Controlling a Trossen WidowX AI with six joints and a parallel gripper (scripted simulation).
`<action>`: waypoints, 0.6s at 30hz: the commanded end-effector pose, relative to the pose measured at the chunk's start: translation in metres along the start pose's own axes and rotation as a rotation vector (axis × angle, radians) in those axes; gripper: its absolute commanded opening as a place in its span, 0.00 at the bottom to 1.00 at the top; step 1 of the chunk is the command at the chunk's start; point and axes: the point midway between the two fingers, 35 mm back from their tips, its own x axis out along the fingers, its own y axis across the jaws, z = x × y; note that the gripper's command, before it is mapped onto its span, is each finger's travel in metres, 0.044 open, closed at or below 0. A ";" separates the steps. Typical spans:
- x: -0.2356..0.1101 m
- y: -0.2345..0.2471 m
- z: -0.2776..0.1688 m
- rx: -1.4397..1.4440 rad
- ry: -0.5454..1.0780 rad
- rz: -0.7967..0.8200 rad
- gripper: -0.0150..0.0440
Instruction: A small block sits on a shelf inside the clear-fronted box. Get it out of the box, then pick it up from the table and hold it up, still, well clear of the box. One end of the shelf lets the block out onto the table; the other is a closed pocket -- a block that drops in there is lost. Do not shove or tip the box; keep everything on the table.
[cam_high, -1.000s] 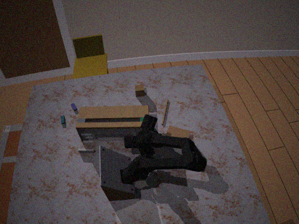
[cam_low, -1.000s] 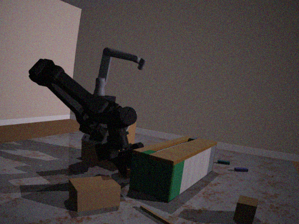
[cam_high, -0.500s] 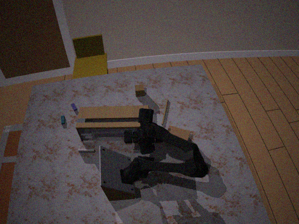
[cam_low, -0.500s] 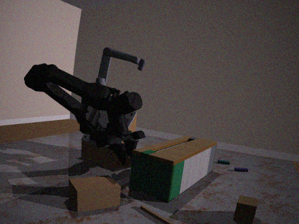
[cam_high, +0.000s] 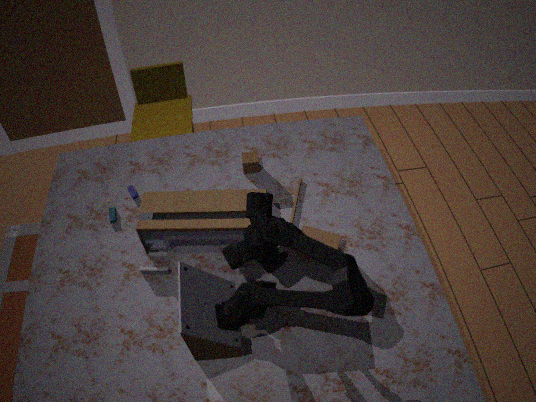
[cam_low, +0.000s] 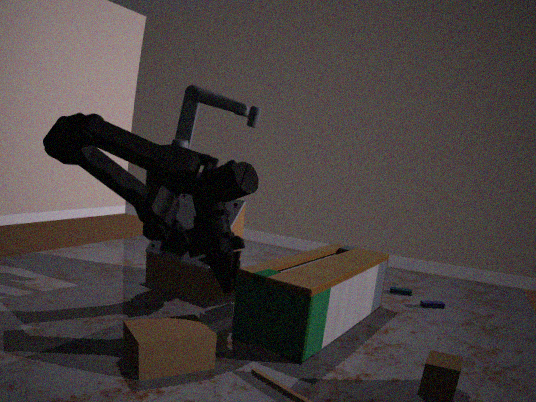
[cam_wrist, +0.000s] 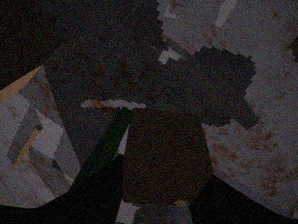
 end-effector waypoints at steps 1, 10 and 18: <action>-0.003 0.003 -0.004 -0.133 0.002 0.004 0.25; -0.006 0.003 -0.005 -0.490 -0.007 -0.005 0.25; -0.009 0.002 -0.007 -0.813 -0.009 -0.014 0.25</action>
